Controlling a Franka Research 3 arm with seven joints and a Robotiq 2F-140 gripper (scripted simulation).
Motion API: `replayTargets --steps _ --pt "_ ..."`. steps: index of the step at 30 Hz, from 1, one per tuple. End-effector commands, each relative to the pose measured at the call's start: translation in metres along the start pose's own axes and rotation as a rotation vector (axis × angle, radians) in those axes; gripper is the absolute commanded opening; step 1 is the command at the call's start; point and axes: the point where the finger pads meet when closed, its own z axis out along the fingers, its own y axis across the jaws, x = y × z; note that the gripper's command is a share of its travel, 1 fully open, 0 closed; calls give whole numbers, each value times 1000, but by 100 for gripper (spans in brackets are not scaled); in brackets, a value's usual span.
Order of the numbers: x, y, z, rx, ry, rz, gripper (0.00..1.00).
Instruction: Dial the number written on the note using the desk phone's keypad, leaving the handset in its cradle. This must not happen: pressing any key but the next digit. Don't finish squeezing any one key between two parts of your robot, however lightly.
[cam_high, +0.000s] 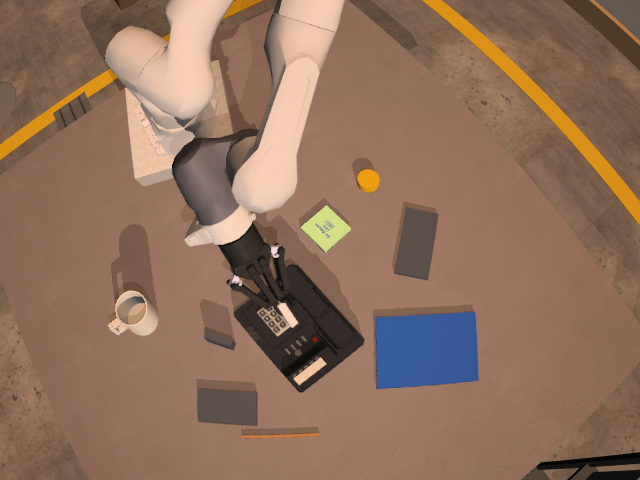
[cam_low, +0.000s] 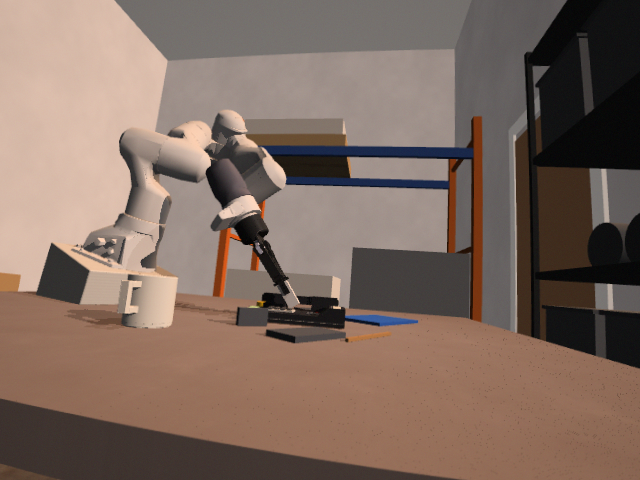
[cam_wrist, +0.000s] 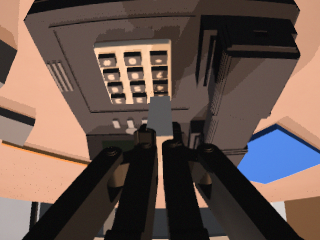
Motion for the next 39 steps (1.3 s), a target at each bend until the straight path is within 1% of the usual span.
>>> replayTargets --steps 1,10,18,29,39 --pt "-1 1 1 -2 -3 -4 0" --pt "-7 1 -8 -2 -3 -4 0" --pt "-7 0 -8 -2 -3 -4 0" --pt "-7 -13 -8 -2 -3 -4 0" --pt "-7 -16 -8 -2 -3 -4 0"
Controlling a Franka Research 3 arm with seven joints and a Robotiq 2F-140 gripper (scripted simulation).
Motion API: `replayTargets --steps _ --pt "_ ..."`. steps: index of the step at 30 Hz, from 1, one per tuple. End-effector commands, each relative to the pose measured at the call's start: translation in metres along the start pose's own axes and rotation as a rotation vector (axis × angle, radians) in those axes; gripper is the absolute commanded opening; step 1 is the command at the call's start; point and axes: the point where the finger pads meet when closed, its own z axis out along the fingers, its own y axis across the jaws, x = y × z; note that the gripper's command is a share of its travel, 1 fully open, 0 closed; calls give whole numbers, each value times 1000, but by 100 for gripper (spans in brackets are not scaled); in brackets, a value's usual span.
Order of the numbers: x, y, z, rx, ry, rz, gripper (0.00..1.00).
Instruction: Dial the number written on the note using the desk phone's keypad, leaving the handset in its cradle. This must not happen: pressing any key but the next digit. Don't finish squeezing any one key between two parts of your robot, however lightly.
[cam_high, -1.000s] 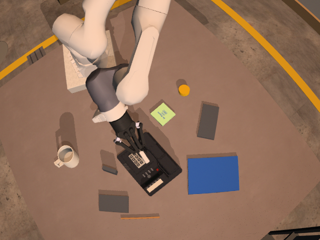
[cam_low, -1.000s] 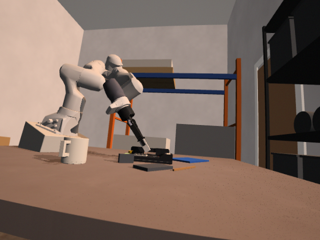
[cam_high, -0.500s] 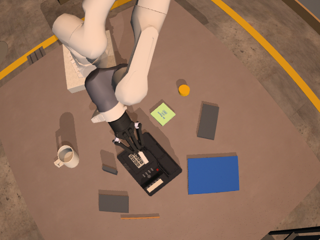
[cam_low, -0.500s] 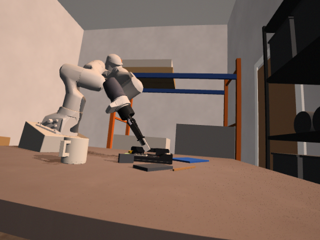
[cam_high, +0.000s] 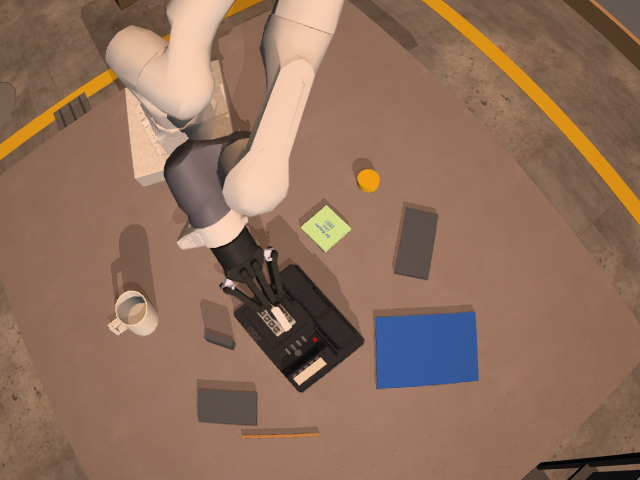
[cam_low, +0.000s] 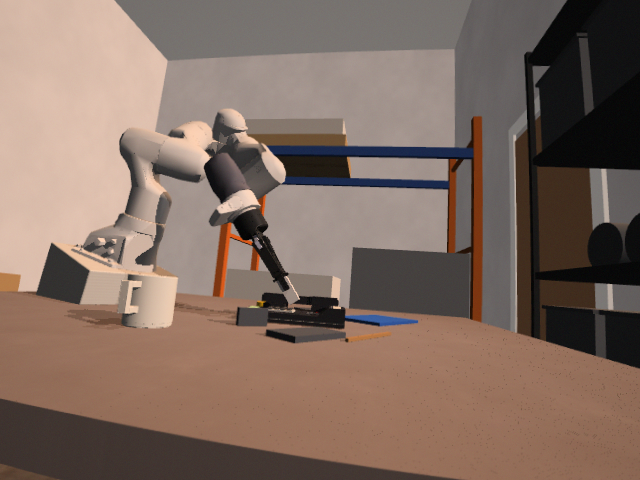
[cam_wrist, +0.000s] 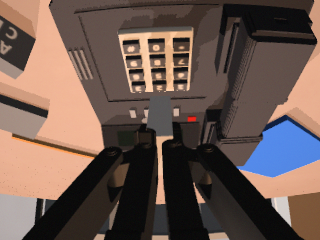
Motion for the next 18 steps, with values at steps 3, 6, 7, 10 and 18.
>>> replayTargets --steps 3,6,7,10,18 --pt "0 0 0 -4 1 -10 0" --pt "1 0 2 -4 1 -10 0" --pt "2 0 2 -4 1 -10 0" --pt "2 0 3 -4 1 -10 0" --pt "4 0 6 -4 1 -10 0"
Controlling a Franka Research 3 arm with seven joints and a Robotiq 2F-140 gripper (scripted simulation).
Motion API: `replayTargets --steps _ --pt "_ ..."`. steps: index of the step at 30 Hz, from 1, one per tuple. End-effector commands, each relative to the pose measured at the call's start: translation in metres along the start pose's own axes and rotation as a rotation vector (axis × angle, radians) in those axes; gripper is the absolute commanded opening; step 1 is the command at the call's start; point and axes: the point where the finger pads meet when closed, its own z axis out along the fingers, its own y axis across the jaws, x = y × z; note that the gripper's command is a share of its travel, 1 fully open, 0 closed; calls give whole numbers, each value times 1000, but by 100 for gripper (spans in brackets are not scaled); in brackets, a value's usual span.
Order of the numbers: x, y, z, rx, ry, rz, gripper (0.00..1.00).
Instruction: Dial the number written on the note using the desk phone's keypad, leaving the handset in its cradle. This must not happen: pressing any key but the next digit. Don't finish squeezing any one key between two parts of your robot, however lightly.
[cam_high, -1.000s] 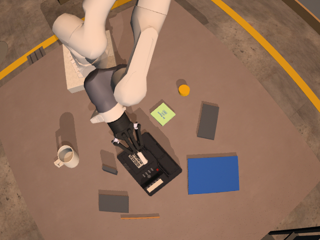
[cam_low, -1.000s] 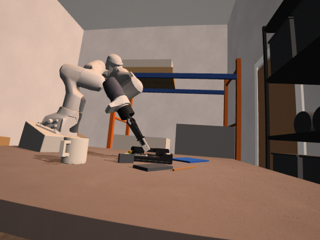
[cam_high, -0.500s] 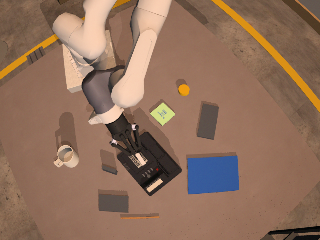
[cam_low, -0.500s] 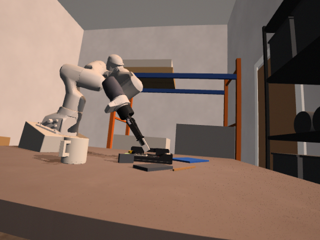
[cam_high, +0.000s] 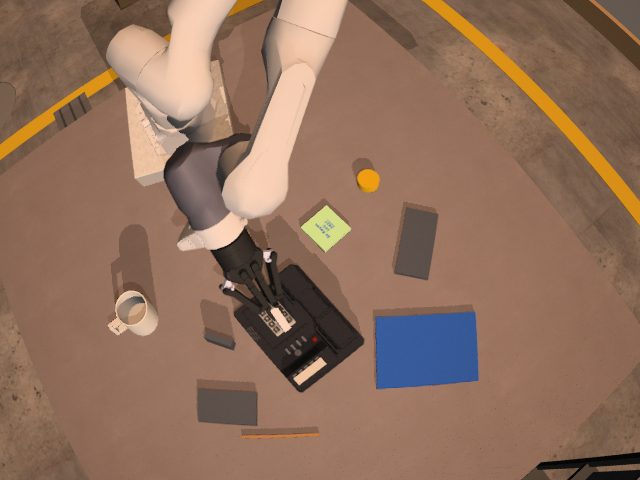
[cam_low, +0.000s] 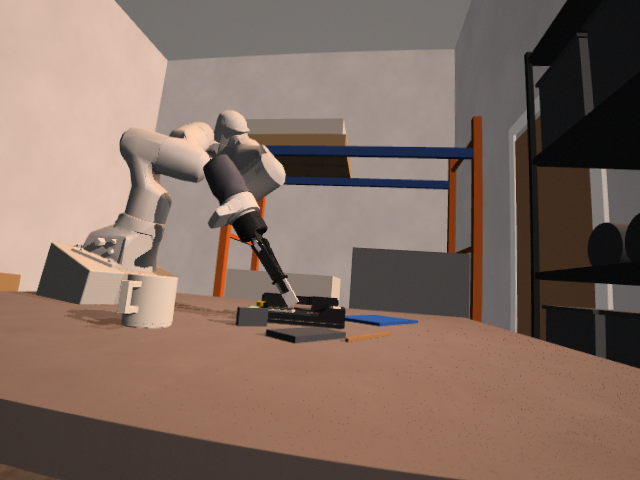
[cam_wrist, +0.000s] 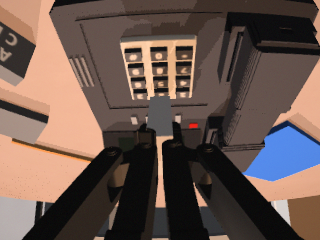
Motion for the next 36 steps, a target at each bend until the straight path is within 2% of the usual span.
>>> replayTargets --steps 1,36 --pt "-1 1 1 -3 -5 -7 0" --pt "1 1 5 -3 -5 -7 0"
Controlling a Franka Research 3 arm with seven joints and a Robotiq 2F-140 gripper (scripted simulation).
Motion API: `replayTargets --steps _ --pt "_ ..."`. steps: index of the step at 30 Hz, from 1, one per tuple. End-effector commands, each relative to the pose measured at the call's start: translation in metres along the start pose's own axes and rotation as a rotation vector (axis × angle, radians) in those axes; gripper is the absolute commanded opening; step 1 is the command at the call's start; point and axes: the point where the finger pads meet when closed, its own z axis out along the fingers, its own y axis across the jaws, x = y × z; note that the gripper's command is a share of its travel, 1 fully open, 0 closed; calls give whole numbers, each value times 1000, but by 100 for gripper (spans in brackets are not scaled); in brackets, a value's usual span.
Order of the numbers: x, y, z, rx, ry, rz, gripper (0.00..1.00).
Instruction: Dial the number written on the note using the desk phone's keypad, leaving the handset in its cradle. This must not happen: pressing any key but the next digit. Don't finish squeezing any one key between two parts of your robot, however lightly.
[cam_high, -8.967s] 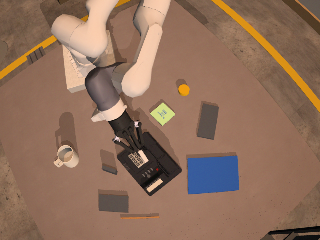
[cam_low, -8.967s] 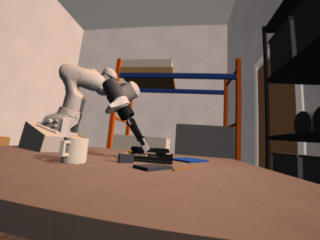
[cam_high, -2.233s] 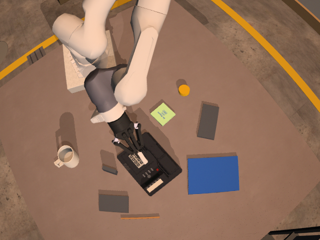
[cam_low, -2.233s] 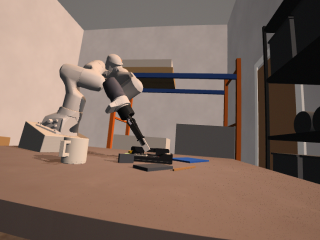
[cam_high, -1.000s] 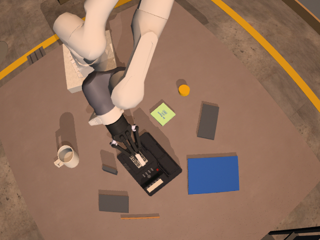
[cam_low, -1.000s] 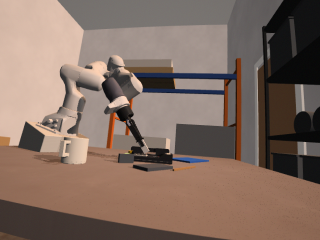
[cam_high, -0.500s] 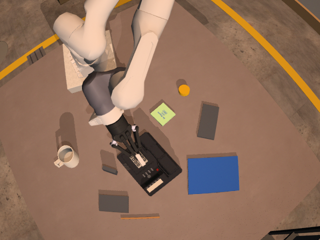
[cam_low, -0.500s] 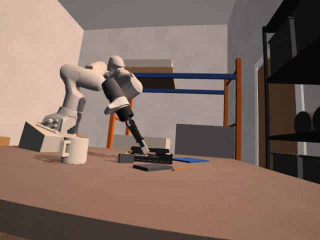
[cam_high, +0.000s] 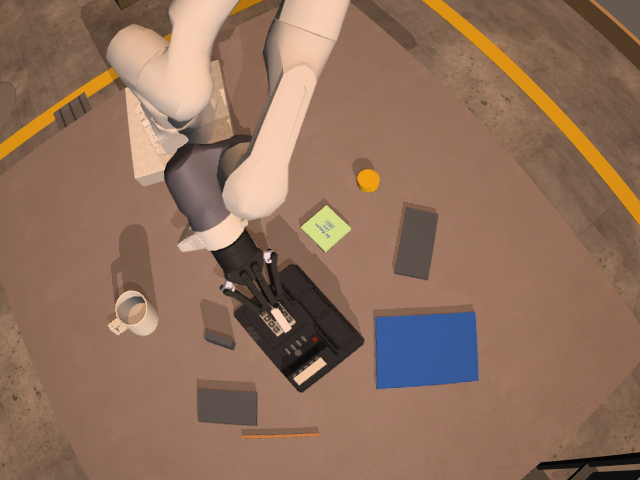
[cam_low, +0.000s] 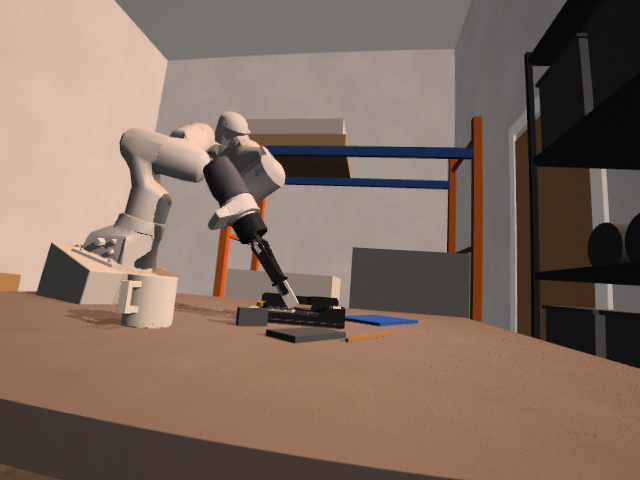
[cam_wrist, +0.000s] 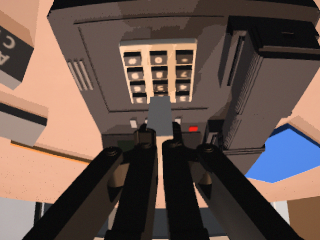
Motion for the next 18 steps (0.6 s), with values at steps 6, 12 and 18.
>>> replayTargets --steps 6,12,18 --pt "0 1 1 -2 -3 -5 0" --pt "-5 1 -5 -2 -3 -5 0" --pt "-7 1 -8 -2 -3 -5 0"
